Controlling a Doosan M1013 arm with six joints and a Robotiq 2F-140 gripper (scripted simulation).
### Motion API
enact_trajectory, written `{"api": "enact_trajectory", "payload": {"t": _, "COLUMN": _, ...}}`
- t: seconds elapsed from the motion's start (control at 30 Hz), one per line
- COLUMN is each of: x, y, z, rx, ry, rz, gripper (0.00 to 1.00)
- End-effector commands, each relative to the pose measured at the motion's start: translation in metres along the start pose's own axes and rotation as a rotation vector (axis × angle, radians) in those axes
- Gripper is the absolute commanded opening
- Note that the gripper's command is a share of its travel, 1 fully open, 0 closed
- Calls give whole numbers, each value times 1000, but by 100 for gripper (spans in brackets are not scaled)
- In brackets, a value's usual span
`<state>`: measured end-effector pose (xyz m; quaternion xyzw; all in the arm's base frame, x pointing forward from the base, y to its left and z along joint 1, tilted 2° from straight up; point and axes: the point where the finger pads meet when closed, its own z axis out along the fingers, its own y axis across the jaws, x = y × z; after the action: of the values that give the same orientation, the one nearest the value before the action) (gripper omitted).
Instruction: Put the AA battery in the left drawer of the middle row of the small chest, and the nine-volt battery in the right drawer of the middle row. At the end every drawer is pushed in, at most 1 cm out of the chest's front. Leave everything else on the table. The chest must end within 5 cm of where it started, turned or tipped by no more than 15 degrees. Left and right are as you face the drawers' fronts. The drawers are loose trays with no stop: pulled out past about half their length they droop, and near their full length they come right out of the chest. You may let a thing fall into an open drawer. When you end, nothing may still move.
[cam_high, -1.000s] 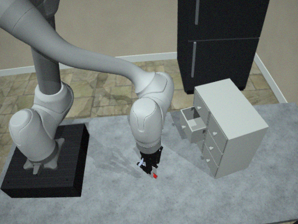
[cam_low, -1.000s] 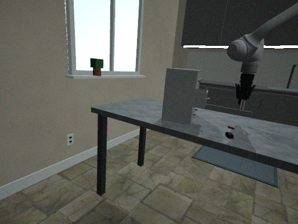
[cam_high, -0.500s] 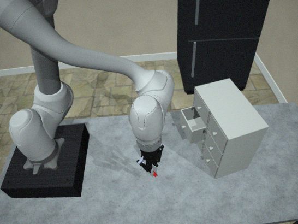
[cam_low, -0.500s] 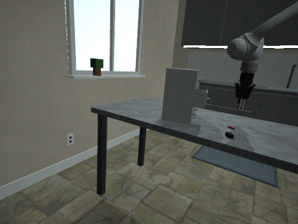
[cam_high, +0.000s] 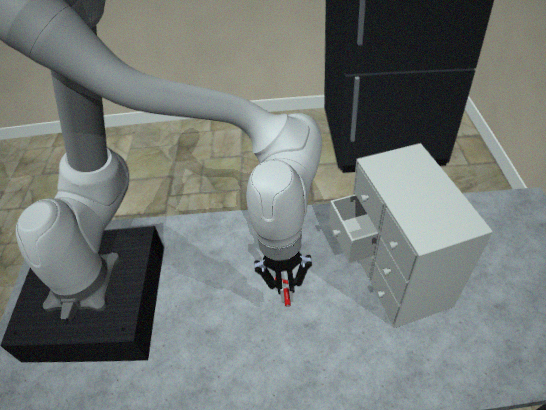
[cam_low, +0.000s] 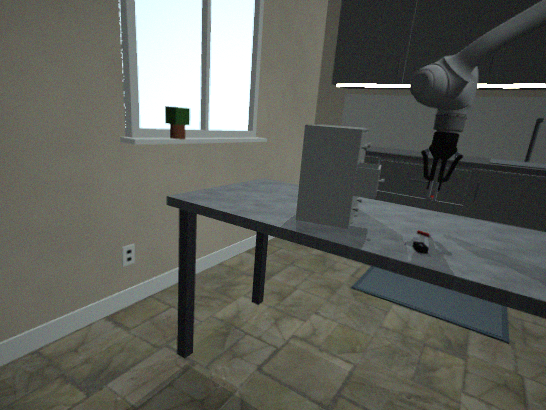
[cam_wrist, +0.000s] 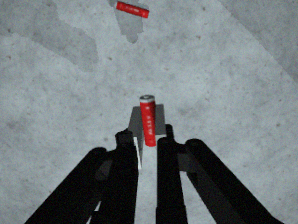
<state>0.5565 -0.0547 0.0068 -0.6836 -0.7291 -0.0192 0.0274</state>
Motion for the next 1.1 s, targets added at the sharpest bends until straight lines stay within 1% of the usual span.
{"api": "enact_trajectory", "payload": {"t": 0.0, "x": 22, "y": 8, "z": 1, "rx": 8, "ry": -32, "rz": 277, "gripper": 6}}
{"api": "enact_trajectory", "payload": {"t": 0.3, "x": 65, "y": 20, "z": 3, "rx": -4, "ry": -16, "rz": 761, "gripper": 6}}
{"api": "enact_trajectory", "payload": {"t": 0.37, "x": 65, "y": 20, "z": 3, "rx": -4, "ry": -16, "rz": 761, "gripper": 6}}
{"api": "enact_trajectory", "payload": {"t": 0.4, "x": 69, "y": 21, "z": 3, "rx": -4, "ry": -23, "rz": 915, "gripper": 6}}
{"api": "enact_trajectory", "payload": {"t": 0.53, "x": 84, "y": 24, "z": 4, "rx": -6, "ry": -21, "rz": 1099, "gripper": 6}}
{"api": "enact_trajectory", "payload": {"t": 0.7, "x": 91, "y": 26, "z": 4, "rx": -11, "ry": -48, "rz": 1341, "gripper": 6}}
{"api": "enact_trajectory", "payload": {"t": 1.07, "x": 92, "y": 26, "z": 3, "rx": -11, "ry": -49, "rz": 1348, "gripper": 6}}
